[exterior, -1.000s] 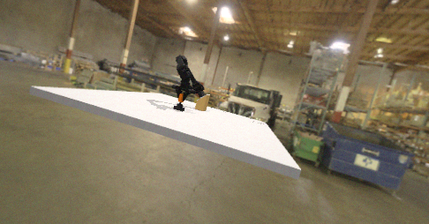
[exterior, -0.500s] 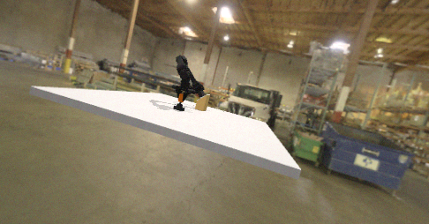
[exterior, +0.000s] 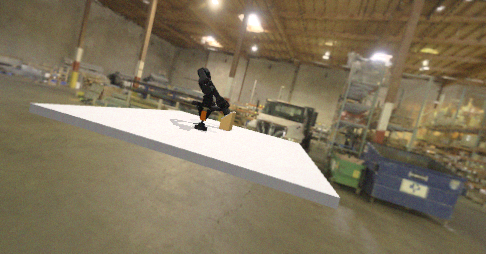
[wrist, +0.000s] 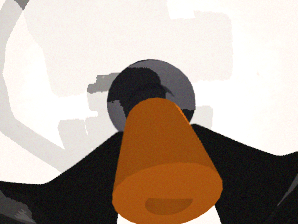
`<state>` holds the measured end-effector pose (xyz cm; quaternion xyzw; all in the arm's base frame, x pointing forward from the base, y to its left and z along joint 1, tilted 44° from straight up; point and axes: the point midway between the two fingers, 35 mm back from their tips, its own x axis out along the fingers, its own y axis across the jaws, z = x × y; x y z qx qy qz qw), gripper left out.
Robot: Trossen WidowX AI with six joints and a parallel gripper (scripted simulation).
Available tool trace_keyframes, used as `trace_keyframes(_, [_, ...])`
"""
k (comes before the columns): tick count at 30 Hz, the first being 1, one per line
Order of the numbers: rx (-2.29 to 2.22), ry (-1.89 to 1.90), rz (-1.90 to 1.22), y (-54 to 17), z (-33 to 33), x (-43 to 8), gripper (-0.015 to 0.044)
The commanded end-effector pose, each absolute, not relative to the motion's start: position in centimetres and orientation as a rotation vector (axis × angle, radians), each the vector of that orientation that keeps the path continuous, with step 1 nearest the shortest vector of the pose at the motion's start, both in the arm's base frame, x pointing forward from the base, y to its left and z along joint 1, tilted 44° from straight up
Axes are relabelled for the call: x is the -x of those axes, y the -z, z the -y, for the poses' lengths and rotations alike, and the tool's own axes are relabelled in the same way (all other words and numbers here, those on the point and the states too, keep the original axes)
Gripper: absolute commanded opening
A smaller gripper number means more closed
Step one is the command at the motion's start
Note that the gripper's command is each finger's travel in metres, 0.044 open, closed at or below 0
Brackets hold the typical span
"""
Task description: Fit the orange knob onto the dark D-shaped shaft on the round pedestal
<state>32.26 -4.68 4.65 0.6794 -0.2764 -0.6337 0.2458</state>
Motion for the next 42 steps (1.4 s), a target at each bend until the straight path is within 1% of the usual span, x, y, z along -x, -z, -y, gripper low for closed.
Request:
trace_keyframes(1, [-1.841,1.729,0.734,-4.56,4.76,-32.32,0.0000])
trace_keyframes(28, [-1.858,1.728,0.760,-4.84,4.59,-32.33,0.0000])
trace_keyframes(33, [-1.999,1.702,0.983,-4.78,4.63,-32.34,0.0000])
trace_keyframes(42, [-2.350,1.507,1.676,-4.60,4.84,-32.30,0.0000])
